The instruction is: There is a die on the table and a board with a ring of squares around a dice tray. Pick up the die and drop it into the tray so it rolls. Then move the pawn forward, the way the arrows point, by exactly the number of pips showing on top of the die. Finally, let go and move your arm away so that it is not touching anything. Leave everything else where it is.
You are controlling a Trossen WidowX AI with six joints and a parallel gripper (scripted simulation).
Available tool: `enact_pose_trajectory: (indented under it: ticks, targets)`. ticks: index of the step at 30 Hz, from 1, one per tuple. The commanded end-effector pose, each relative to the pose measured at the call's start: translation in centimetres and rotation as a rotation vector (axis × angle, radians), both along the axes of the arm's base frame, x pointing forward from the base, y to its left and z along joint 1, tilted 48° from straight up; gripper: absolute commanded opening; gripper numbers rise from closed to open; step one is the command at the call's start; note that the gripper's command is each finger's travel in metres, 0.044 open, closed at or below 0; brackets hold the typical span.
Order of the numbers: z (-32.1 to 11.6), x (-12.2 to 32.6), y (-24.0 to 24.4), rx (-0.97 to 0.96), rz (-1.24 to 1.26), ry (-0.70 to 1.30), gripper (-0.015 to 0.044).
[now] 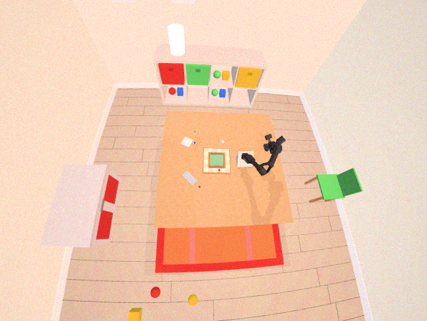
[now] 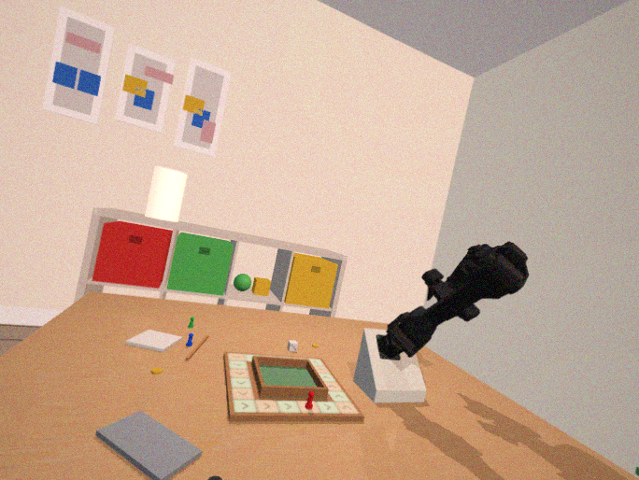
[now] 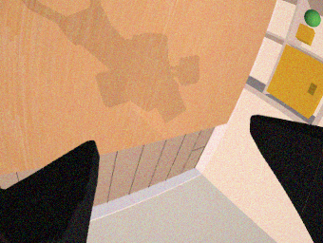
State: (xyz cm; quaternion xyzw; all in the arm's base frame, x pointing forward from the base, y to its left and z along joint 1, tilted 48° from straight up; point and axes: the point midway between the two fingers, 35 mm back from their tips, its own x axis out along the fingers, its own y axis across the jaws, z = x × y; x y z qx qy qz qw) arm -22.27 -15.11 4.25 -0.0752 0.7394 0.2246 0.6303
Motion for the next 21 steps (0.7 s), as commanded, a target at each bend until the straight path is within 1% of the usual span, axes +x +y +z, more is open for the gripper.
enact_pose_trajectory:
  ticks: [1, 3, 5, 9, 12, 14, 18, 21]
  targets:
    - [-0.1, 0.1, -0.2, -0.002, -0.001, -0.004, 0.0374]
    - [-1.1, 1.3, -2.1, -0.014, -0.01, -0.036, 0.0321]
    - [-2.5, 3.5, -4.8, -0.023, -0.027, -0.085, 0.0275]
    - [-5.5, 8.8, -9.0, -0.003, -0.07, -0.176, 0.0275]
    - [-8.0, 13.4, -10.7, 0.041, -0.091, -0.218, 0.0275]
    - [-9.4, 16.0, -11.1, 0.072, -0.1, -0.231, 0.0275]
    - [-11.2, 19.8, -11.5, 0.124, -0.131, -0.251, 0.0275]
    - [-13.2, 24.3, -11.2, 0.197, -0.18, -0.261, 0.0275]
